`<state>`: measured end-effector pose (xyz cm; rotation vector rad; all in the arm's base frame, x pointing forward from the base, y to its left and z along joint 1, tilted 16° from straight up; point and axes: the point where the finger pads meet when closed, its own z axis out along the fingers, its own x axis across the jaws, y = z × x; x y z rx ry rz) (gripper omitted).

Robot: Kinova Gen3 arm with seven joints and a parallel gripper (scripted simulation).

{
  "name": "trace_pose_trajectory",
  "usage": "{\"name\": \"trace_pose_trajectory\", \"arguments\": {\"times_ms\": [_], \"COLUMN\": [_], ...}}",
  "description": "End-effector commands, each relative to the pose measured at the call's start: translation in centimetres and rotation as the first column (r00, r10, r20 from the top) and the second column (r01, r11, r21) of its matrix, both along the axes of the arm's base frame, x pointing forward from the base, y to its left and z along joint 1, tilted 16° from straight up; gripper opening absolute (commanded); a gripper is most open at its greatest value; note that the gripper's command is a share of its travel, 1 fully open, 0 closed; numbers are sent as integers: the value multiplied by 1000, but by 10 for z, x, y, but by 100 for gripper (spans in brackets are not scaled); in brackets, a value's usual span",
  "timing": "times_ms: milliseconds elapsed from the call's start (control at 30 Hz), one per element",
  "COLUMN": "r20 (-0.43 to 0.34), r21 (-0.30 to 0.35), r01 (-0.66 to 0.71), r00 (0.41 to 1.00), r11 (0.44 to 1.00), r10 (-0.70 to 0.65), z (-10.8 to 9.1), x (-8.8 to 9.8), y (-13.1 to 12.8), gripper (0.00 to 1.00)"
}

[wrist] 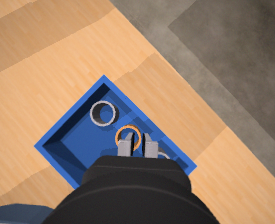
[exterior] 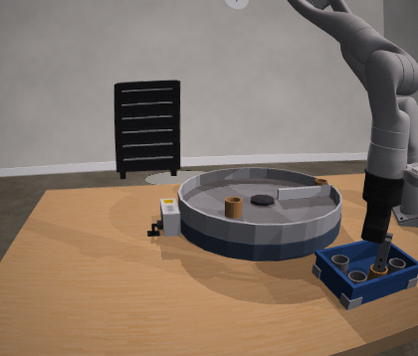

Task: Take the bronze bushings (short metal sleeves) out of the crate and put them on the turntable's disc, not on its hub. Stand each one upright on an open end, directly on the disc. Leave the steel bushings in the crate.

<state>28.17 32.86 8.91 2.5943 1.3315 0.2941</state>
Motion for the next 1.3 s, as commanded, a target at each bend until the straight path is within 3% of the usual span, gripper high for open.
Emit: {"name": "trace_pose_trajectory", "arguments": {"times_ms": [0,1267], "r20": [1,1], "r21": [1,1], "r01": [-1,-1], "r00": [1000,1000], "r11": [1000,1000], "r10": [1,1], "z": [1,-6], "x": [0,2], "y": [1,0], "gripper": [36,36]}}
